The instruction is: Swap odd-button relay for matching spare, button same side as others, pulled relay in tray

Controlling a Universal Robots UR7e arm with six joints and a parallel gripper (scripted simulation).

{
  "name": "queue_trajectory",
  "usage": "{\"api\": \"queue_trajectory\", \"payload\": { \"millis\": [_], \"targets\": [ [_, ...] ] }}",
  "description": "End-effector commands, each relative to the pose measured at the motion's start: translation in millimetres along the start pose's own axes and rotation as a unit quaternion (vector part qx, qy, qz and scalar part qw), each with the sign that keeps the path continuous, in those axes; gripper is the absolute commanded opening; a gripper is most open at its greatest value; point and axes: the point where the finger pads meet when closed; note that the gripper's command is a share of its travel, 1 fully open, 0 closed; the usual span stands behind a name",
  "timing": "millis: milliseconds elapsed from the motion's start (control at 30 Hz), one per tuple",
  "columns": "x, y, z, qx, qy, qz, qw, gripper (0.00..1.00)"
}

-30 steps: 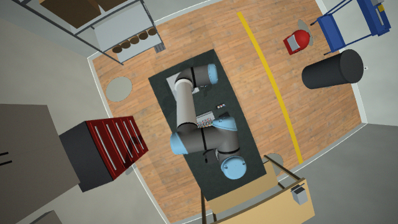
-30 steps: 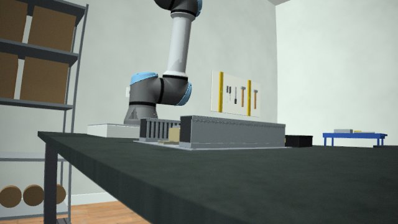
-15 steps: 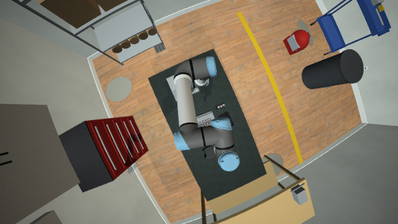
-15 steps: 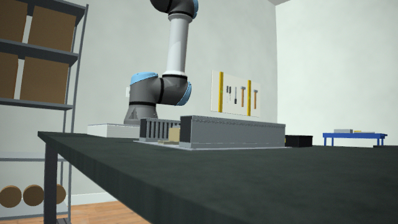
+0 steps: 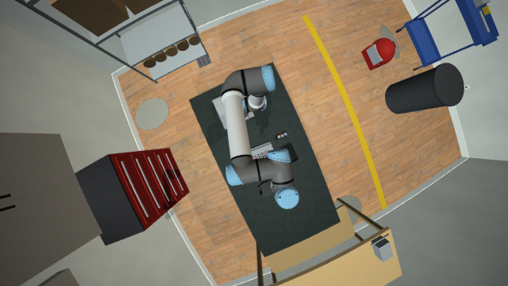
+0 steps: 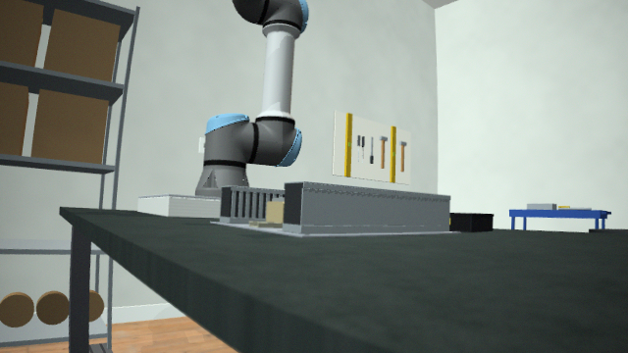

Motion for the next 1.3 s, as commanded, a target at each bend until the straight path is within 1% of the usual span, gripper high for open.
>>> {"api": "queue_trajectory", "payload": {
  "millis": [0,67,100,233,633,667,800,1200,1233,1267],
  "targets": [
    [0,0.4,-2,0.014,0.001,0.001,1.0,1.0],
    [0,0.4,-2,0.014,0.001,0.001,1.0,1.0],
    [0,-11.2,-1,0.008,0.0,0.001,1.0,1.0],
    [0,-58.1,-3,0.014,0.001,0.001,1.0,1.0],
    [0,-58.1,-3,0.014,0.001,0.001,1.0,1.0],
    [0,-69.6,-3,0.009,0.0,0.001,1.0,1.0],
    [0,-116.7,-4,0.014,0.001,0.001,1.0,1.0],
    [0,-116.7,-4,0.014,0.001,0.001,1.0,1.0],
    [0,-127.9,-4,0.01,0.0,0.001,1.0,1.0],
    [0,-139.7,-4,0.011,0.0,0.001,1.0,1.0]
  ]
}}
Point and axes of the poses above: the point where the finger pads meet when closed, its own y axis back along the fingers, its own z axis across the jaws, x = y × z, and after that the axes turned 5 degrees about -y, right-handed
